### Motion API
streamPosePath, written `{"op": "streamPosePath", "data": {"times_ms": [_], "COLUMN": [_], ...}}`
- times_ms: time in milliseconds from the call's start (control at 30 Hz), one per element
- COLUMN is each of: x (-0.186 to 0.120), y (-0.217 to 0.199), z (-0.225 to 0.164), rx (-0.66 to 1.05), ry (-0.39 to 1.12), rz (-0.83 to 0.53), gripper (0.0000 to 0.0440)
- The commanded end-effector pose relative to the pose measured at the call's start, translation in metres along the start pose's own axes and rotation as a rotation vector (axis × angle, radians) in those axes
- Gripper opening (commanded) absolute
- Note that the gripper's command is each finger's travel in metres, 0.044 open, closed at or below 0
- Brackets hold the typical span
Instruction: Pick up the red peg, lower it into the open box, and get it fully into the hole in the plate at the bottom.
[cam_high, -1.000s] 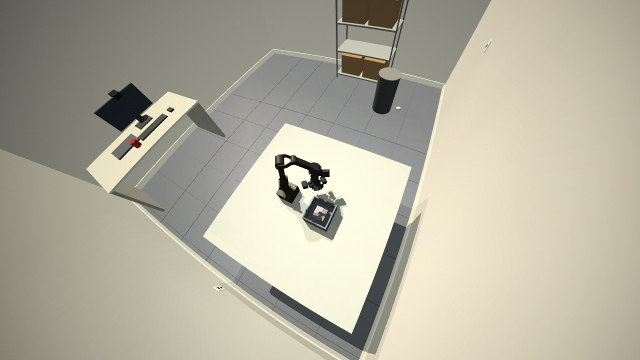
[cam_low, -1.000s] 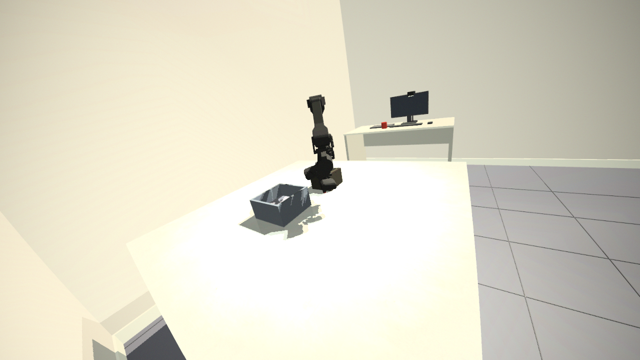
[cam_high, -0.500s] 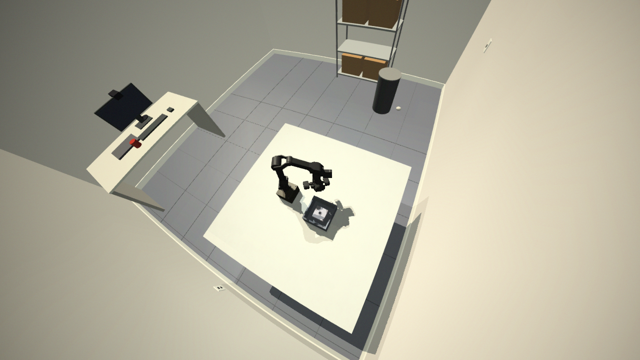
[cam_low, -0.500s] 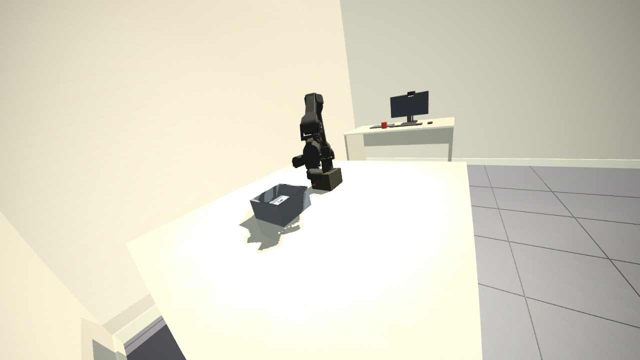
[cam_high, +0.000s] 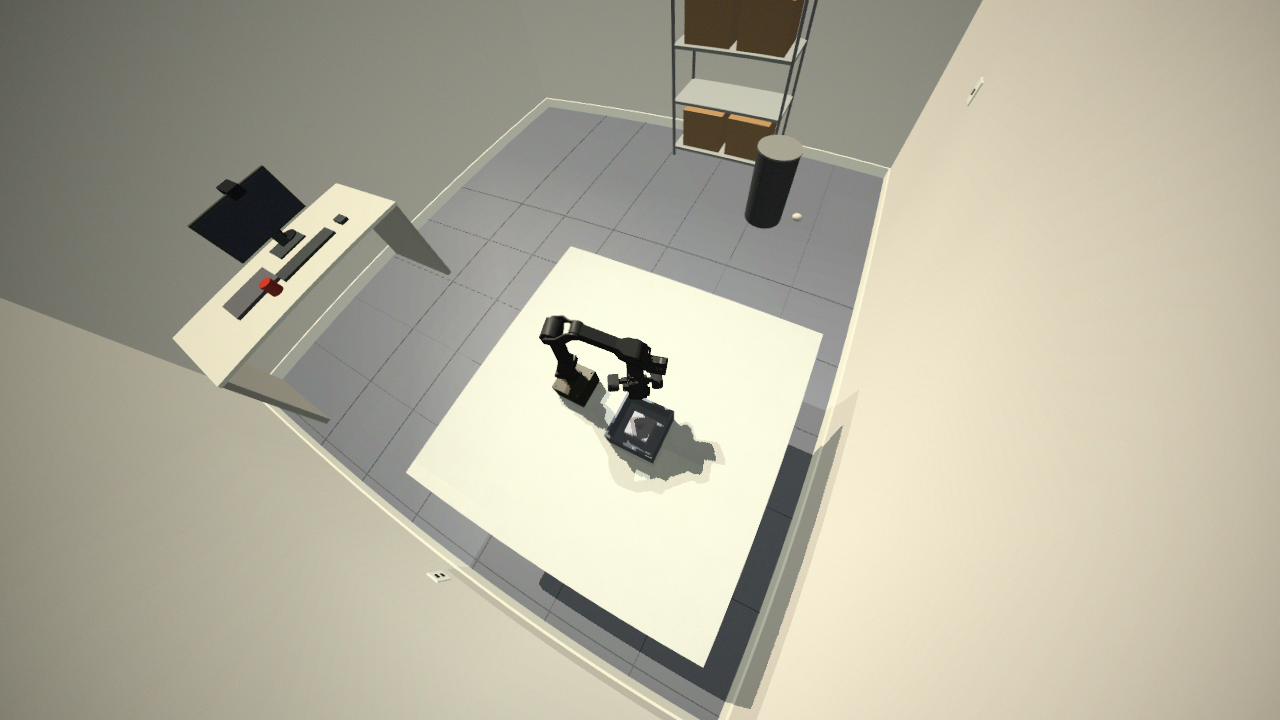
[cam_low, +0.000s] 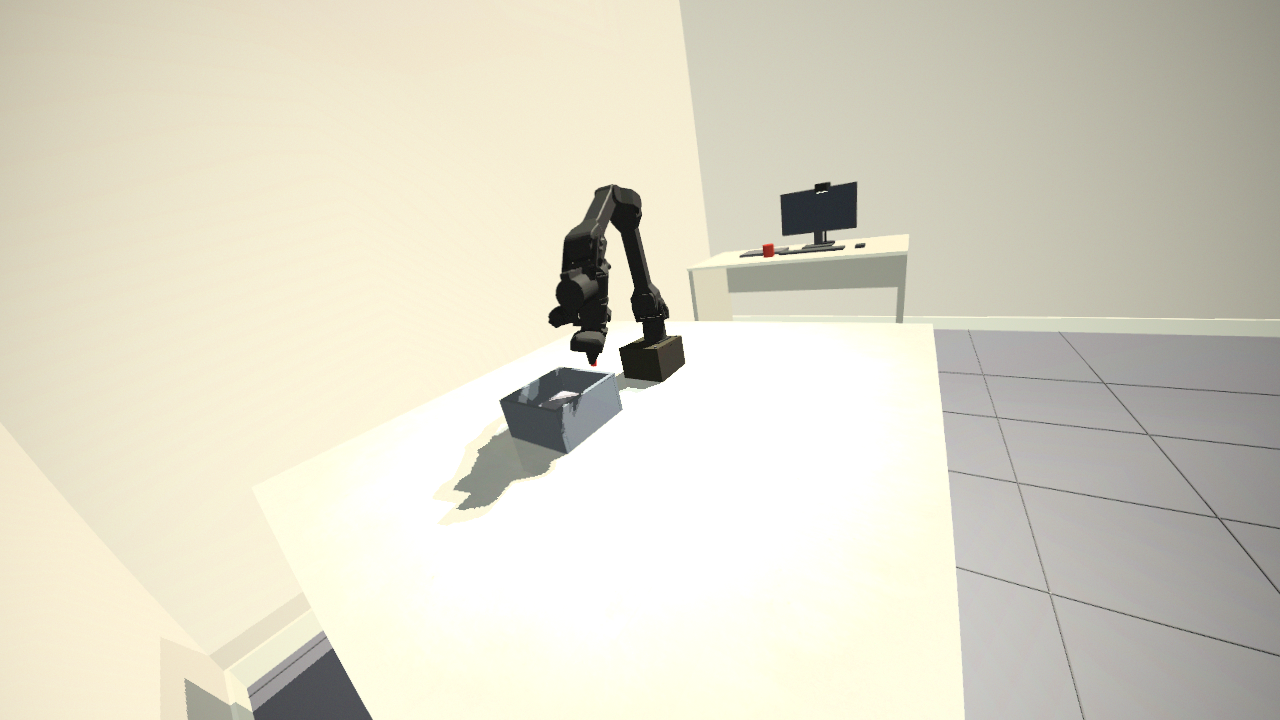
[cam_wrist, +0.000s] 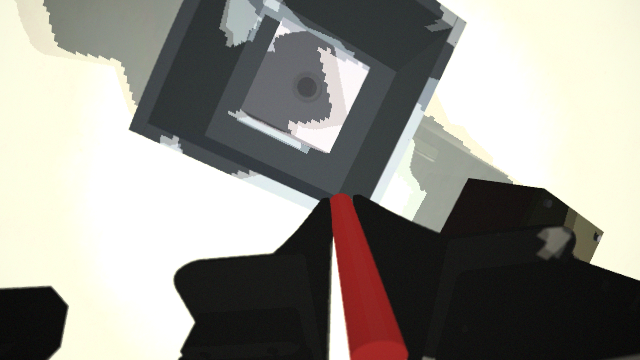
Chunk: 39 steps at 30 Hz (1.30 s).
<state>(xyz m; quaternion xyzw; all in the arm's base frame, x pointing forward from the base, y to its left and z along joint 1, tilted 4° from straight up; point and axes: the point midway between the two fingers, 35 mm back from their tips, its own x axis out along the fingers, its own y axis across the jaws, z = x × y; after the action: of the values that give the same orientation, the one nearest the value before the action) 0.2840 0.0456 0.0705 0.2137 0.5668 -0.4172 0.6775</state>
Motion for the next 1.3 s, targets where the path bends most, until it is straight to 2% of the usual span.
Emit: {"op": "streamPosePath", "data": {"times_ms": [0,433,733,800,933,1000,1267], "x": [0.009,0.046,0.078,0.085,0.098,0.103,0.103], "y": [-0.001,0.002,0.008,0.008,0.009,0.011,0.024], "z": [0.02,0.071,0.082,0.079,0.077,0.078,0.099], "rx": [0.024,0.021,-0.047,-0.066,-0.091,-0.093,-0.092], "ry": [-0.001,0.039,0.09,0.109,0.144,0.155,0.183], "rz": [-0.008,0.025,0.066,0.068,0.071,0.079,0.117], "gripper": [0.0,0.0,0.0006,0.004,0.0136,0.016,0.0316]}}
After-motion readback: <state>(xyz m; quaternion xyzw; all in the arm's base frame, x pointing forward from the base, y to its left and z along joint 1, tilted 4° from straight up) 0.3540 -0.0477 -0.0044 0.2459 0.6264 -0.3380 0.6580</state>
